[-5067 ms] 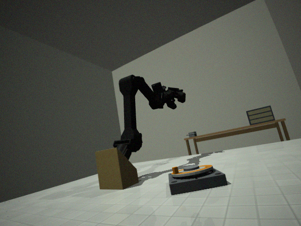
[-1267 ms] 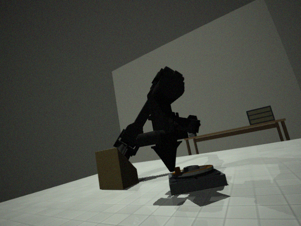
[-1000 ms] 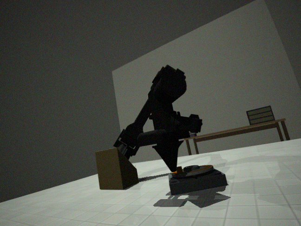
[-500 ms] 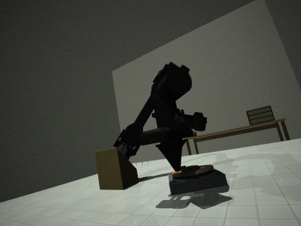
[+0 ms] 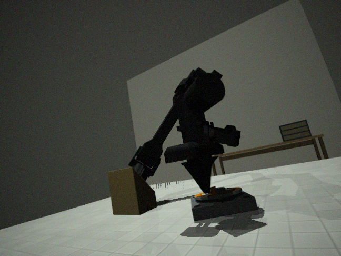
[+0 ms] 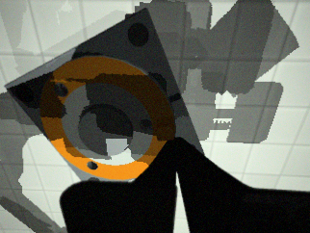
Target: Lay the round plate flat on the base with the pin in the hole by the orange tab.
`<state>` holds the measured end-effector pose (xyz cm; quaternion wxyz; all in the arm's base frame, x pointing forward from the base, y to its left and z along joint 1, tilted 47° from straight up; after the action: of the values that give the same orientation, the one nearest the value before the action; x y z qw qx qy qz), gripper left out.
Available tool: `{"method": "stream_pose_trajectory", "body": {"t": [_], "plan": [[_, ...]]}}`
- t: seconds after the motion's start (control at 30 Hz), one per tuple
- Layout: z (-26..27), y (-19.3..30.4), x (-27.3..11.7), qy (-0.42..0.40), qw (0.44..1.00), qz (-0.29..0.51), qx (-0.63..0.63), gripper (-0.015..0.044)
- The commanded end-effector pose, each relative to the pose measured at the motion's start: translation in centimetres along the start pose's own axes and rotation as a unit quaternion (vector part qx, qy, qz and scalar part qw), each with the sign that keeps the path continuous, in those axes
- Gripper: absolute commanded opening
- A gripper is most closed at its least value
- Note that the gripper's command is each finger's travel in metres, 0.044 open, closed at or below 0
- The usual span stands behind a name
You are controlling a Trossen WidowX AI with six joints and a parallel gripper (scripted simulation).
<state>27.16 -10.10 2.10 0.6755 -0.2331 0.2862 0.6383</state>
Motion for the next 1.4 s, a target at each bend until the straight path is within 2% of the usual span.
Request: {"method": "stream_pose_trajectory", "body": {"t": [0.0, 0.53, 0.83, 1.37], "plan": [[0.1, -0.5, -0.2, 0.000, 1.000, -0.004, -0.001, 0.0000], [0.4, -1.5, -0.1, 0.000, 1.000, -0.004, -0.001, 0.0000], [0.4, -1.0, -4.7, 0.001, 1.000, -0.003, -0.001, 0.0000], [0.3, -1.0, -3.8, -0.001, 1.000, -0.004, 0.004, 0.0000]]}}
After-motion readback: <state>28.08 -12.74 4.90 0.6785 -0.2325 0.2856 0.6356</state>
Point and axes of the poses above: the point midway between the two fingers, 35 mm back from their tips, its own x axis out along the fingers, its own z axis across the jaws, y = z × x, the point moved 8 cm from there along -x, back along the fingers, and after that the axes turned 10 degrees about x, right-handed, at the moved point
